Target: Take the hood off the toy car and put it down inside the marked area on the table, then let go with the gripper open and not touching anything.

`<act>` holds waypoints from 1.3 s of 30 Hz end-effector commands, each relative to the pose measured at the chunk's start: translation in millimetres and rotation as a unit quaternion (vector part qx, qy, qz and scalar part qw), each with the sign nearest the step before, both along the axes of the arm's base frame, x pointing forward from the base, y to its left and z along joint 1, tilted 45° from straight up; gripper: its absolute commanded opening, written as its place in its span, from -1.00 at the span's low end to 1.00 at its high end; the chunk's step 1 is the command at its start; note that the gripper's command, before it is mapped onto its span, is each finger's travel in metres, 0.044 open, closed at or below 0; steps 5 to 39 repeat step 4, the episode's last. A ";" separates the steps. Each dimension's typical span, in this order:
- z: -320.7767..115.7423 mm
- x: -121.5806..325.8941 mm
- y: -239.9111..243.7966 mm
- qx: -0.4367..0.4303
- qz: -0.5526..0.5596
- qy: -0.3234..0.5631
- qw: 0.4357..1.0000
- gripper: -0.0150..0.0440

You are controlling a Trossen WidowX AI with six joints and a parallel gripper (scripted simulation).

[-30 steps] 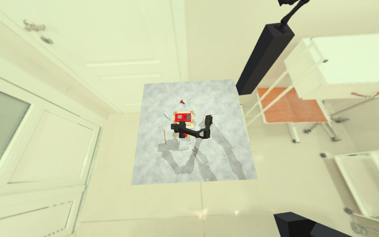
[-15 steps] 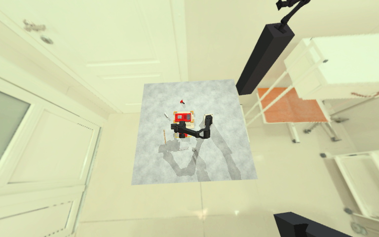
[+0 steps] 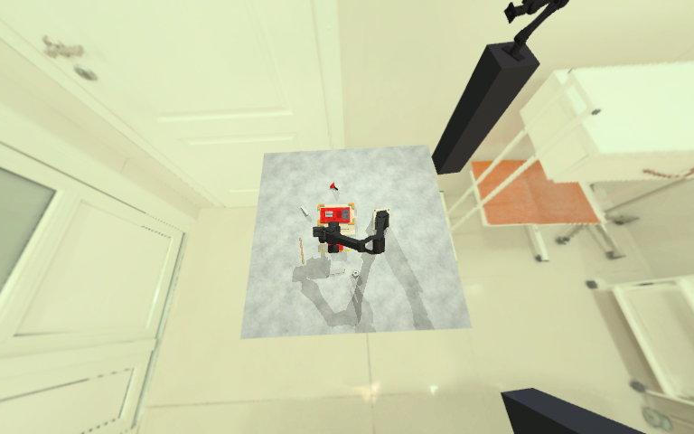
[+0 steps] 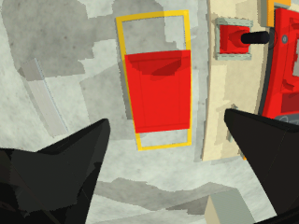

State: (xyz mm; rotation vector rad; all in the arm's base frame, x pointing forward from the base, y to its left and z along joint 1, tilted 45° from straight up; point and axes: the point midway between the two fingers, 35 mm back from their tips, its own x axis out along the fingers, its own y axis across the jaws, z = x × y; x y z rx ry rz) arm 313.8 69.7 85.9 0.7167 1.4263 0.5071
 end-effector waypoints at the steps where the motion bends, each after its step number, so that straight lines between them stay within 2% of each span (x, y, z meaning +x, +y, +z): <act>1: 0.4 0.0 0.2 0.001 0.002 -0.002 1.000 1.00; 39: 0.4 0.0 0.2 0.001 0.002 -0.002 1.000 1.00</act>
